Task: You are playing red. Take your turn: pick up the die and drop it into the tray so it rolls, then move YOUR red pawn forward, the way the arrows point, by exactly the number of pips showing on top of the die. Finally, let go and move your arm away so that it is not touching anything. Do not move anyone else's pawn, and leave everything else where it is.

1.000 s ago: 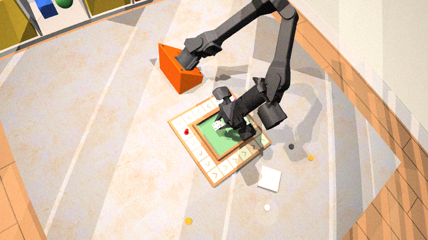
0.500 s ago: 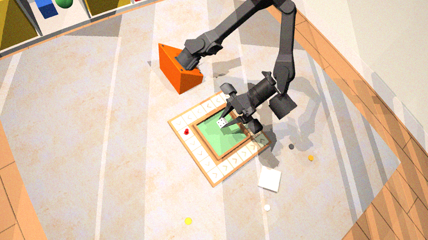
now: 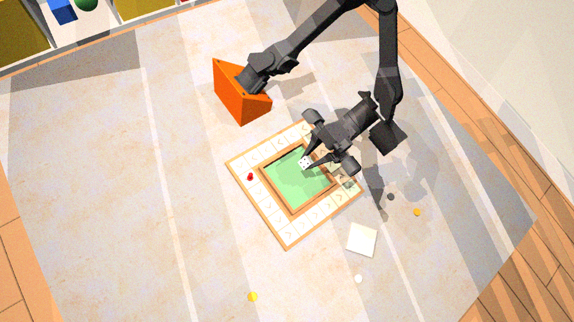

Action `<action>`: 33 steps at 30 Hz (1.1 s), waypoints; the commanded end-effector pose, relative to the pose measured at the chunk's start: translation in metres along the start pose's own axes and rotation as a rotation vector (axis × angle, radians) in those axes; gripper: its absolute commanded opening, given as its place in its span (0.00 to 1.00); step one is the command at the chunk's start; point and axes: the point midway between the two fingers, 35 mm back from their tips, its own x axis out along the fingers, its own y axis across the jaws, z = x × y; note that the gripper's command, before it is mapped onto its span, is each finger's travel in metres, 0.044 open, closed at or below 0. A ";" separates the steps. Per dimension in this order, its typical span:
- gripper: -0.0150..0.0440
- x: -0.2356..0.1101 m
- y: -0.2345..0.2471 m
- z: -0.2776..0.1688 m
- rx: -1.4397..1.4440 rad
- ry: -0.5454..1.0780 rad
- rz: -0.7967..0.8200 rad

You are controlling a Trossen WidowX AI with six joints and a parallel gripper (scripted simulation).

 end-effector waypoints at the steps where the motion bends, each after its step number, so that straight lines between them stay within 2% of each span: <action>1: 0.25 0.000 0.001 0.000 0.000 0.000 0.002; 9: 0.61 0.000 0.001 0.000 0.000 0.000 0.002; 13: 0.79 -0.024 0.000 0.028 0.005 -0.006 -0.003; 16: 0.92 -0.027 0.000 0.030 0.005 -0.007 -0.003; 18: 1.00 -0.020 -0.001 0.028 -0.007 0.058 -0.031; 22: 1.00 0.008 -0.007 0.019 -0.036 0.469 -0.096; 24: 1.00 0.014 -0.004 0.017 -0.020 0.687 -0.059; 26: 1.00 0.016 -0.001 0.018 0.003 0.823 -0.009; 28: 1.00 0.017 0.000 0.019 0.006 0.840 -0.001; 29: 1.00 0.021 -0.006 0.019 0.007 0.758 -0.055; 30: 1.00 0.021 -0.006 0.019 0.007 0.758 -0.055; 33: 0.87 0.027 -0.008 0.023 -0.105 0.763 -0.008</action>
